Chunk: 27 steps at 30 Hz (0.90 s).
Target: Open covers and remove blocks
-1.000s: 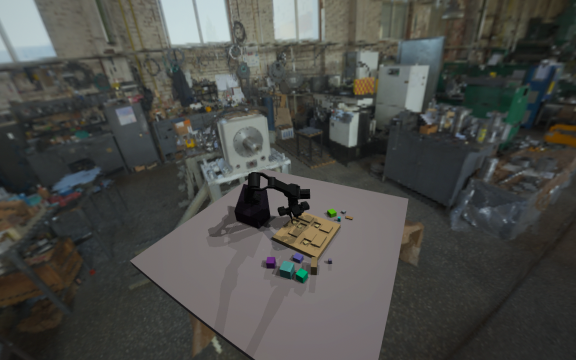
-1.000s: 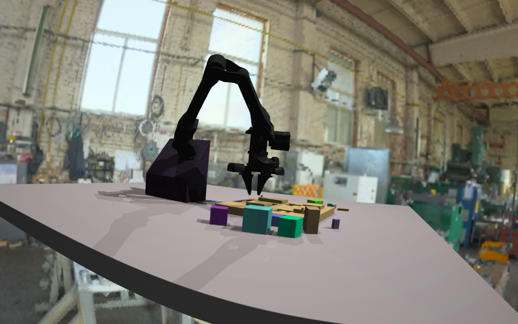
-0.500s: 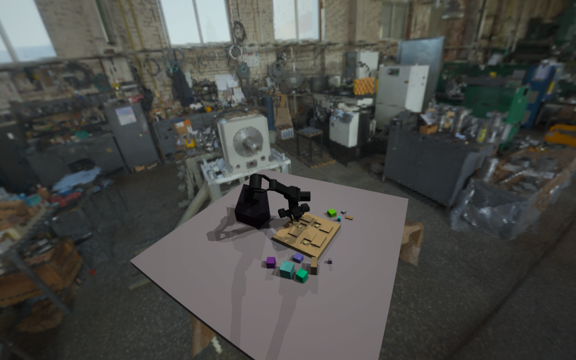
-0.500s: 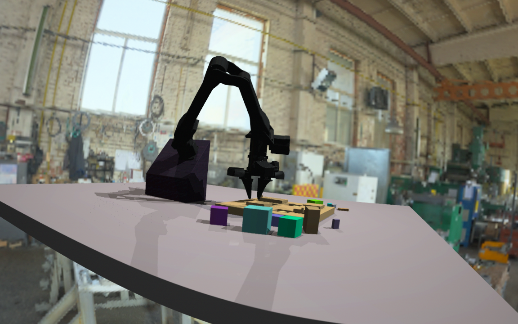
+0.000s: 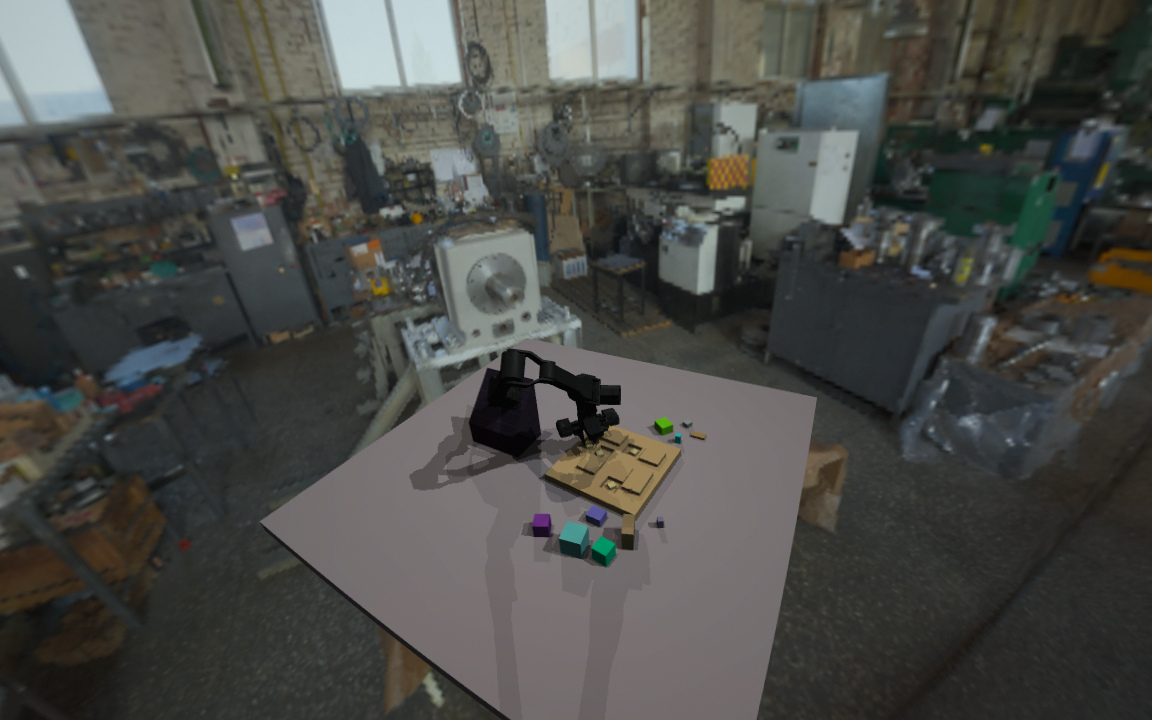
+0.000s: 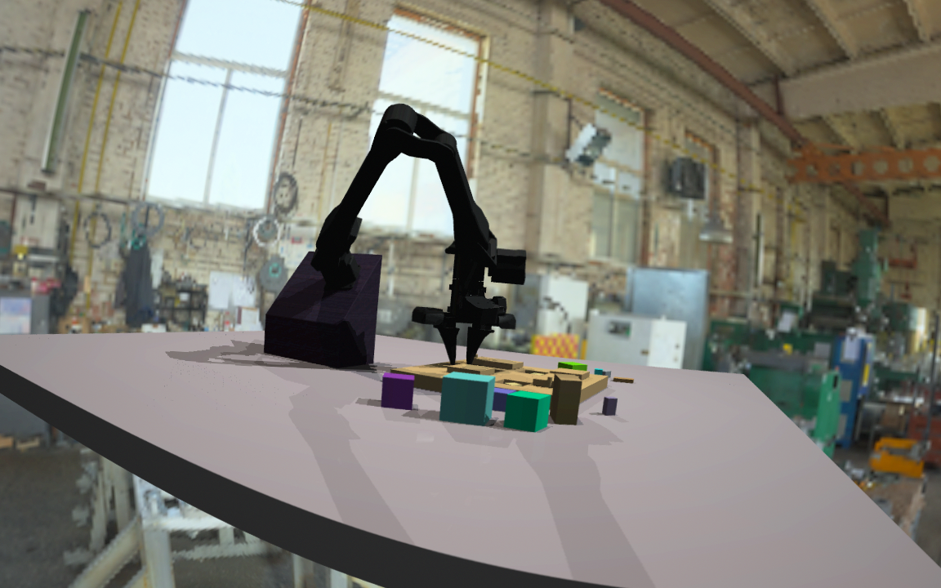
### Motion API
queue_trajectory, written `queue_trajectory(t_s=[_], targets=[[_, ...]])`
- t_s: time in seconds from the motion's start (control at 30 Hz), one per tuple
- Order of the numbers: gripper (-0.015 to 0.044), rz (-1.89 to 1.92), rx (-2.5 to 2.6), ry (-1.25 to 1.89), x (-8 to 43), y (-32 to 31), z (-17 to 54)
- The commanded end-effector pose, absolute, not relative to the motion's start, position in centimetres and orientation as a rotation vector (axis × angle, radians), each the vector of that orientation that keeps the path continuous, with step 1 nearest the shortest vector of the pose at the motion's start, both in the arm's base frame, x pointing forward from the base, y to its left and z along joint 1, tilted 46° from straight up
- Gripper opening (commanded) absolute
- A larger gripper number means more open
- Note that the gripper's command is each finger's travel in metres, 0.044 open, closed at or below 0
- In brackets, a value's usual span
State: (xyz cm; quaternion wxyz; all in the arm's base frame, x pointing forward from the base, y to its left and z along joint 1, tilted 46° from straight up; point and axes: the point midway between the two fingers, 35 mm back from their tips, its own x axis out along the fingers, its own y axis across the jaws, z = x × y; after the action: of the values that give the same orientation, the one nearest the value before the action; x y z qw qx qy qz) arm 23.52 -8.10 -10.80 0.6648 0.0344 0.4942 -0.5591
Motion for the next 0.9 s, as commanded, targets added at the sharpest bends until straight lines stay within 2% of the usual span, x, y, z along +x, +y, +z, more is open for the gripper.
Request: queue_trajectory(t_s=[0.0, 0.3, 0.6, 0.87], targets=[[0.0144, -1.262, 0.068, 1.118, 23.41, -8.37, -11.06], [0.0144, -1.262, 0.067, 1.118, 23.34, -8.74, -11.41], [0.0084, -1.263, 0.078, 1.115, 23.46, -8.64, -11.26], [0.0080, -1.263, 0.078, 1.115, 23.52, -8.40, -11.07]])
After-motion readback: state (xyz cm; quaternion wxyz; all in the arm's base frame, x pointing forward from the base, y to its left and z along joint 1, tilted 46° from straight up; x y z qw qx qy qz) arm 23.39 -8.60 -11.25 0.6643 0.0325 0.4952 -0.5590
